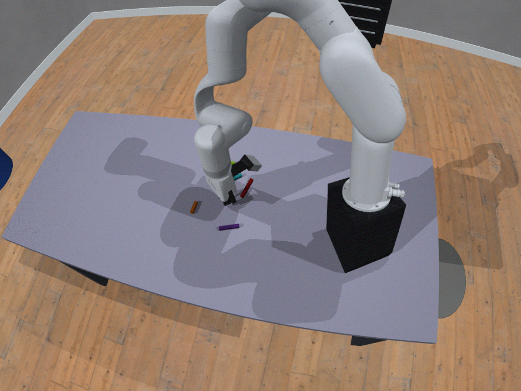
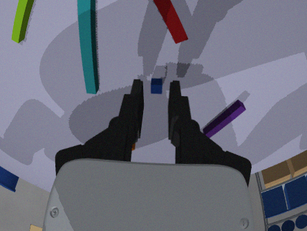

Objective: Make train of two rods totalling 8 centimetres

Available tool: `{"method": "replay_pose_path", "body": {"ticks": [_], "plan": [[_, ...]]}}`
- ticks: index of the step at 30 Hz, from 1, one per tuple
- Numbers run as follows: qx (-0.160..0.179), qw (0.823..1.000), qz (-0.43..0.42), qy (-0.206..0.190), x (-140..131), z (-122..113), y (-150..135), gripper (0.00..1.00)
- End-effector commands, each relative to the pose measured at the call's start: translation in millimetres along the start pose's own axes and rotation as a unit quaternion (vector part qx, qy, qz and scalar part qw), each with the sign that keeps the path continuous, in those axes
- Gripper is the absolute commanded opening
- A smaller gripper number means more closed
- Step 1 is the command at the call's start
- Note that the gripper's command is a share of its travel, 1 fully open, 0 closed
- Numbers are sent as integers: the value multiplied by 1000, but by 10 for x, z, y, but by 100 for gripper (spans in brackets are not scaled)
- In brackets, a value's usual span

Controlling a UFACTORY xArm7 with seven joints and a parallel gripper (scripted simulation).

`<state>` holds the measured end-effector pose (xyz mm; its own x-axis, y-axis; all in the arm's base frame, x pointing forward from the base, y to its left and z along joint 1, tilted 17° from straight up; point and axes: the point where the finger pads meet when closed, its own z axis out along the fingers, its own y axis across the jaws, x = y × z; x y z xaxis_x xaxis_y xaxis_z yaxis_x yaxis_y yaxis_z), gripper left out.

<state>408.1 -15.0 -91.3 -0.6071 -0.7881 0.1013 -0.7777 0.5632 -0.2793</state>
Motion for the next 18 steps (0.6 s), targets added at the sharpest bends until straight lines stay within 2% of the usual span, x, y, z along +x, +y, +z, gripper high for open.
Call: {"method": "replay_pose_path", "body": {"ticks": [1, 18], "plan": [[1, 1000, 0, -1, -11, -8, -7, 24], [1, 1000, 0, -1, -11, 21, -7, 24]]}}
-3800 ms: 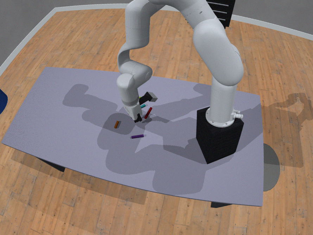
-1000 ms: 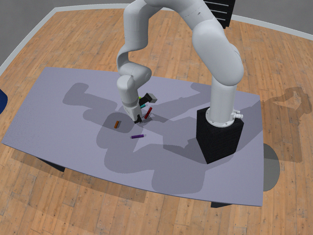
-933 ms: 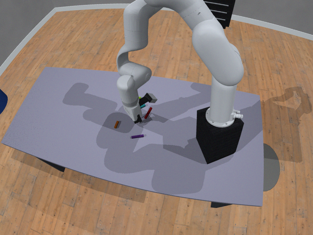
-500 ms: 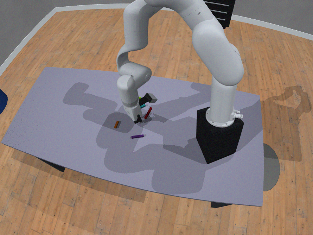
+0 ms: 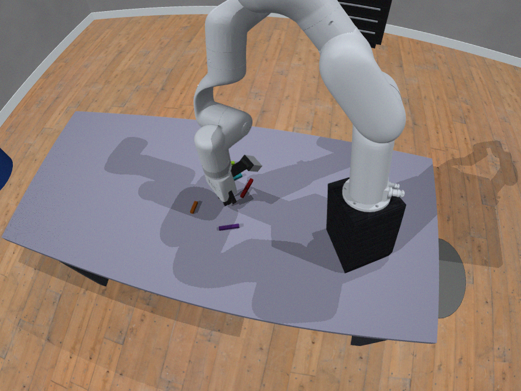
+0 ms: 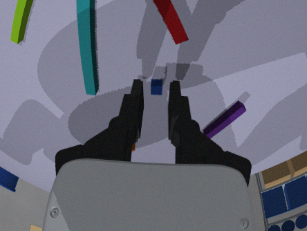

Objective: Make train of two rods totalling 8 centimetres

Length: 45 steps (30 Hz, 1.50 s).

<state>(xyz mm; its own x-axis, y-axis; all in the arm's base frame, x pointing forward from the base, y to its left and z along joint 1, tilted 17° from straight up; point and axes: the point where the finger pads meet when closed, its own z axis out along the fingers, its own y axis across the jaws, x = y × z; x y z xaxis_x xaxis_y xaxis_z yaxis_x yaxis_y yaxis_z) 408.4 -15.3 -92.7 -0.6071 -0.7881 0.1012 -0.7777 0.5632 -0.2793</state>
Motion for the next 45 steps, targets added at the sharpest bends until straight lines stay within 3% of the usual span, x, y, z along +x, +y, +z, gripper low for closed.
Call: {"method": "replay_pose_path", "body": {"ticks": [1, 45], "plan": [[1, 1000, 0, -1, -10, 14, -7, 24], [1, 1000, 0, -1, -11, 118, -7, 24]]}}
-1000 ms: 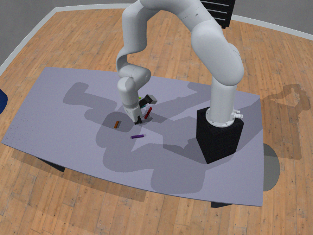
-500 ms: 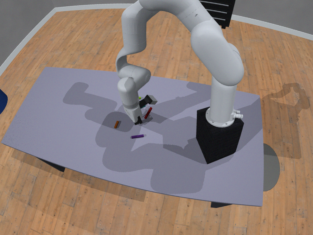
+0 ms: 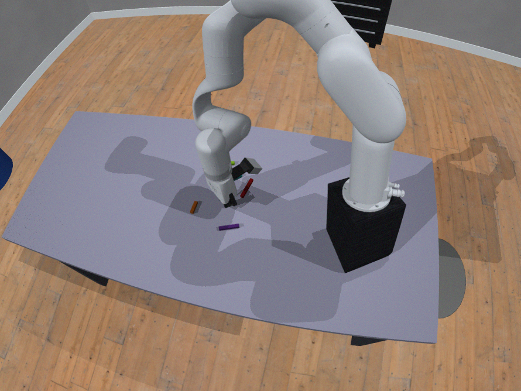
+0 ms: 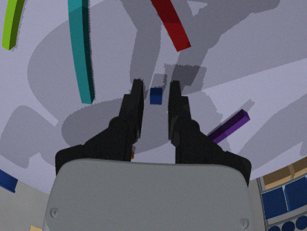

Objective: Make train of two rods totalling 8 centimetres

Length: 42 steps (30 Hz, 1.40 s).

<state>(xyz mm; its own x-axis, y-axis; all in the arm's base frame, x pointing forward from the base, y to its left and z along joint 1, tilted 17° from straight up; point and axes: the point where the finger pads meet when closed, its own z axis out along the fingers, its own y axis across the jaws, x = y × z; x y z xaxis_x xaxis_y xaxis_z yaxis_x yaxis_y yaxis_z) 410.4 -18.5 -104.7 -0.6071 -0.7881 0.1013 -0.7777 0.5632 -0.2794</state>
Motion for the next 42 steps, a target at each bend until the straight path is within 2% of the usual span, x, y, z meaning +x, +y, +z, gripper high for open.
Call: {"method": "replay_pose_path", "body": {"ticks": [1, 13, 14, 42], "plan": [[1, 1000, 0, -1, -11, -8, -7, 24], [1, 1000, 0, -1, -11, -8, -7, 24], [1, 1000, 0, -1, -11, -8, -7, 4], [1, 1000, 0, -1, -11, -8, -7, 4]]}}
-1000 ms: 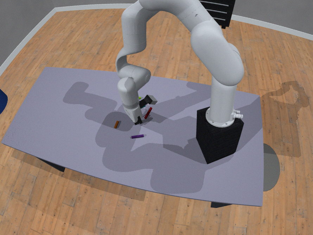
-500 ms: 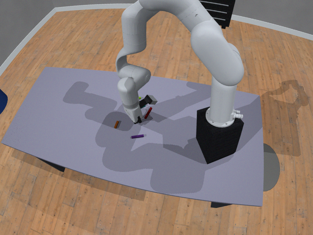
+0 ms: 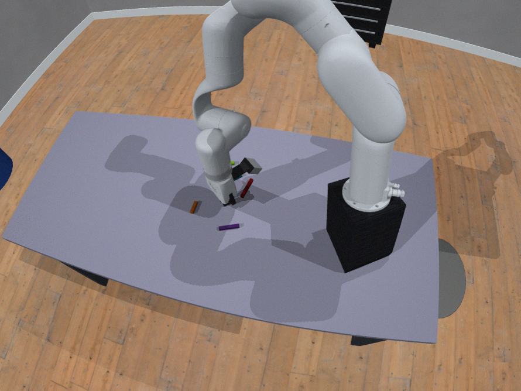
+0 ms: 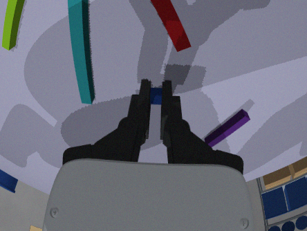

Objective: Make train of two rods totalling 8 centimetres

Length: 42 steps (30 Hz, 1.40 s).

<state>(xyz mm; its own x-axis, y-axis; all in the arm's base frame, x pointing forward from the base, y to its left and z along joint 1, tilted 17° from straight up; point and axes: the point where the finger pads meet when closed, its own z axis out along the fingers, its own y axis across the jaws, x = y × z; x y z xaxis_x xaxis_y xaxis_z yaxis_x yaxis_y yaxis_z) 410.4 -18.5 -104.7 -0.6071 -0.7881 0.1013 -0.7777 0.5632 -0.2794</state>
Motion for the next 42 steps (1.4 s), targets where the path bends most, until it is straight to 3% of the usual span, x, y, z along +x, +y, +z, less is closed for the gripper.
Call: {"method": "replay_pose_path", "body": {"ticks": [1, 10, 19, 21, 27, 40, 42], "plan": [[1, 1000, 0, -1, -11, -8, -7, 4], [1, 1000, 0, -1, -11, -79, -7, 4], [1, 1000, 0, -1, -9, -689, -6, 4], [1, 1000, 0, -1, -9, -689, -6, 4], [1, 1000, 0, -1, -9, -977, -6, 4], [1, 1000, -3, -1, -26, -1007, 6, 4], [0, 998, -57, 1, -316, -991, 219, 4]]}}
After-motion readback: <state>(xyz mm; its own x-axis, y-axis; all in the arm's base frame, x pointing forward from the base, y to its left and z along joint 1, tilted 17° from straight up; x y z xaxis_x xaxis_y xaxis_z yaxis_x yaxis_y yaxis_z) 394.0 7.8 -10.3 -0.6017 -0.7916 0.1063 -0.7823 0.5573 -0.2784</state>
